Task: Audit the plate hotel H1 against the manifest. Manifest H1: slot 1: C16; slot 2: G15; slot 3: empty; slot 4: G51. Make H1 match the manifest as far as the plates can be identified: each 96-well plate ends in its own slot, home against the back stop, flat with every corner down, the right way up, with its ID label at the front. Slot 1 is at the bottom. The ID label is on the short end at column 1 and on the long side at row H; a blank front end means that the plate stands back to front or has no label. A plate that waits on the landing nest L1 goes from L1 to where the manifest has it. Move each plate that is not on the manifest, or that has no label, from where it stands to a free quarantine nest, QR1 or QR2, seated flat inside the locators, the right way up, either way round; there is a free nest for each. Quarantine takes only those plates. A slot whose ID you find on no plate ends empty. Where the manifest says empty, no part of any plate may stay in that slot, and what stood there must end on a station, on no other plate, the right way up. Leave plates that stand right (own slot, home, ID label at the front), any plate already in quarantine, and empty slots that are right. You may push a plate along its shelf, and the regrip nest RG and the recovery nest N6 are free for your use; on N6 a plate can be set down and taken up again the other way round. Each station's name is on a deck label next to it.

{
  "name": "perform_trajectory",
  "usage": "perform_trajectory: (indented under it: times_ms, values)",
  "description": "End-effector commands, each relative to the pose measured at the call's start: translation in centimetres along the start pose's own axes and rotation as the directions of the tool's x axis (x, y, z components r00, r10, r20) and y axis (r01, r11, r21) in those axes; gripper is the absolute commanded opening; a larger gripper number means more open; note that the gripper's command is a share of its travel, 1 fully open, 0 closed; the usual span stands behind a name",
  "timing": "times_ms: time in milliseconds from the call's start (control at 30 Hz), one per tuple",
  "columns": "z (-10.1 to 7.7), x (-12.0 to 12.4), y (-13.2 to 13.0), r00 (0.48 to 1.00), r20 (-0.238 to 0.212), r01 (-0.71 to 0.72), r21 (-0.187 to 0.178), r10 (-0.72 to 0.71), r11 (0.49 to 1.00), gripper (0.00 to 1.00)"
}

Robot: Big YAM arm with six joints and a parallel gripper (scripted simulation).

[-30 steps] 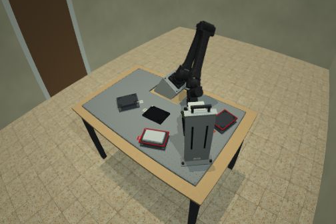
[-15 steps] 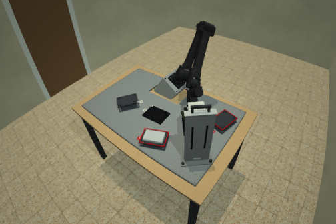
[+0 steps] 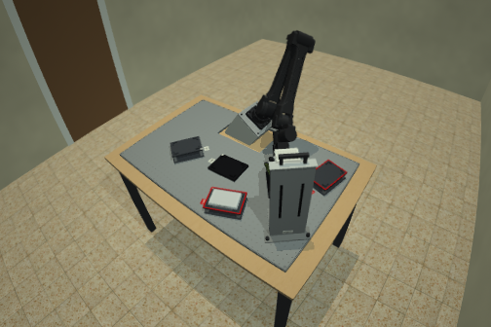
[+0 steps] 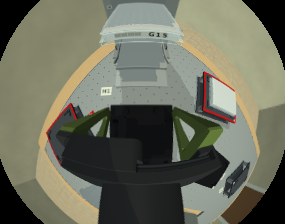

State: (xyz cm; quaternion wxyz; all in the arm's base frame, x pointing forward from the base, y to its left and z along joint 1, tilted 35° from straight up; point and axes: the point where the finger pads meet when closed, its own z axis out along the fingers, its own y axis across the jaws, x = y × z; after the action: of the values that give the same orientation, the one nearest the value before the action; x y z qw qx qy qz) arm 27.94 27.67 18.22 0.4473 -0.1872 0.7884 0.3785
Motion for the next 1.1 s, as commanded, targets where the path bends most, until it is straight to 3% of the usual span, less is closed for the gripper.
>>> perform_trajectory:
  times_ms: [0, 500, 533, 600, 1067]
  values:
    - [0.2, -2.3, 0.5, 0.999, 0.045, 0.011, -0.010, -0.010, 1.000, 1.00]
    - [0.2, -2.3, 0.5, 0.999, 0.045, 0.011, -0.010, -0.010, 1.000, 1.00]
    - [0.1, -3.9, 0.6, 0.996, 0.082, 0.023, -0.012, -0.021, 1.000, 1.00]
    - [-0.7, -1.6, 0.0, 0.998, 0.058, 0.013, -0.002, -0.013, 1.000, 1.00]
    - [-1.9, 0.9, 0.5, 1.000, 0.019, 0.004, -0.009, -0.004, 1.000, 1.00]
